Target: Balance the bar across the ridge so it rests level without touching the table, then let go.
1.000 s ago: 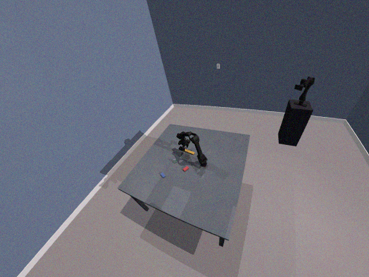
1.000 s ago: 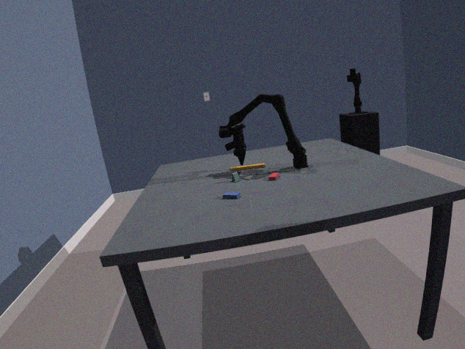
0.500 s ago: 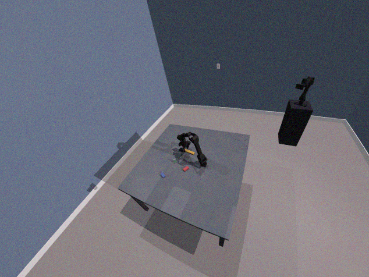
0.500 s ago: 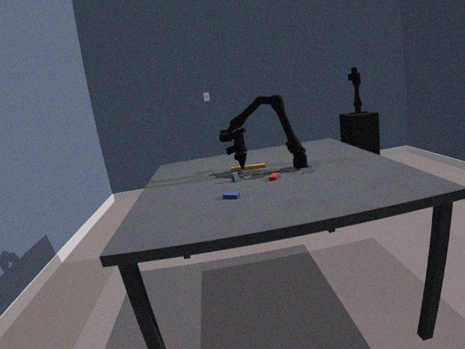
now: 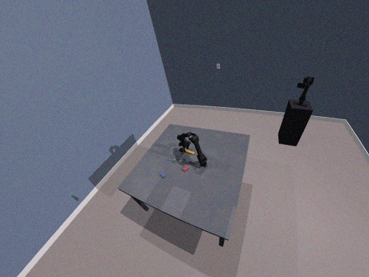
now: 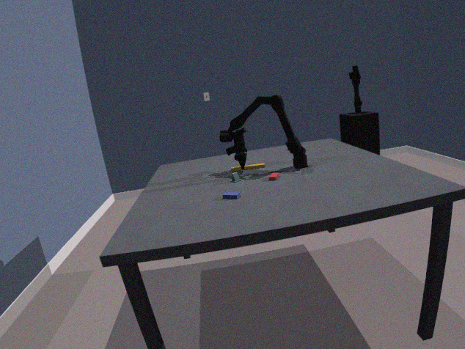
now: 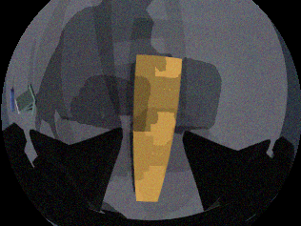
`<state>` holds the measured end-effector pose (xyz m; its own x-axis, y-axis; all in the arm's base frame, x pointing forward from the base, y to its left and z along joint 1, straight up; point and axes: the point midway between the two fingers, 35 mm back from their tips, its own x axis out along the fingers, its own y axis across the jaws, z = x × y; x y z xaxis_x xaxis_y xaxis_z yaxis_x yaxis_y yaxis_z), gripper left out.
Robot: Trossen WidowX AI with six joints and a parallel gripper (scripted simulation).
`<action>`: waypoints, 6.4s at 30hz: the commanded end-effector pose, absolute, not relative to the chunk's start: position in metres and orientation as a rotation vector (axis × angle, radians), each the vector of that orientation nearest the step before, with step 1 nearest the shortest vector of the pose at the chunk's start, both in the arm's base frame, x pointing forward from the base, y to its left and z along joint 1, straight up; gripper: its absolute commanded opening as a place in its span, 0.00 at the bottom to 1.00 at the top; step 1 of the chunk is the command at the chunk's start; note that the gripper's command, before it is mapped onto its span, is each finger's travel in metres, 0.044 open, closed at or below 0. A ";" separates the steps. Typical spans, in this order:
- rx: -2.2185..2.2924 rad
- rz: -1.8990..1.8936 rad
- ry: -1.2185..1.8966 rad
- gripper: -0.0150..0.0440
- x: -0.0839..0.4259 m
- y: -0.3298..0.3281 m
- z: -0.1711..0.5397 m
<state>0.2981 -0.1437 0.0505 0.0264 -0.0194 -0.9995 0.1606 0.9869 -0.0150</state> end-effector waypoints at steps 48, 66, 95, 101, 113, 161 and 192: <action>0.113 -0.132 1.536 0.25 0.296 -0.142 0.141; 0.276 -0.282 1.517 0.25 0.330 -0.099 0.145; 0.598 -0.576 1.453 0.25 0.372 0.000 0.147; 0.667 -0.639 1.435 0.25 0.375 0.022 0.147; 0.738 -0.705 1.414 0.25 0.376 0.043 0.143; 0.740 -0.706 1.413 0.25 0.375 0.042 0.103; 0.740 -0.706 1.413 0.25 0.375 0.042 0.100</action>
<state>0.3748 0.0412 0.1007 0.0366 -0.0011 -0.9993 0.8012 0.5977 0.0287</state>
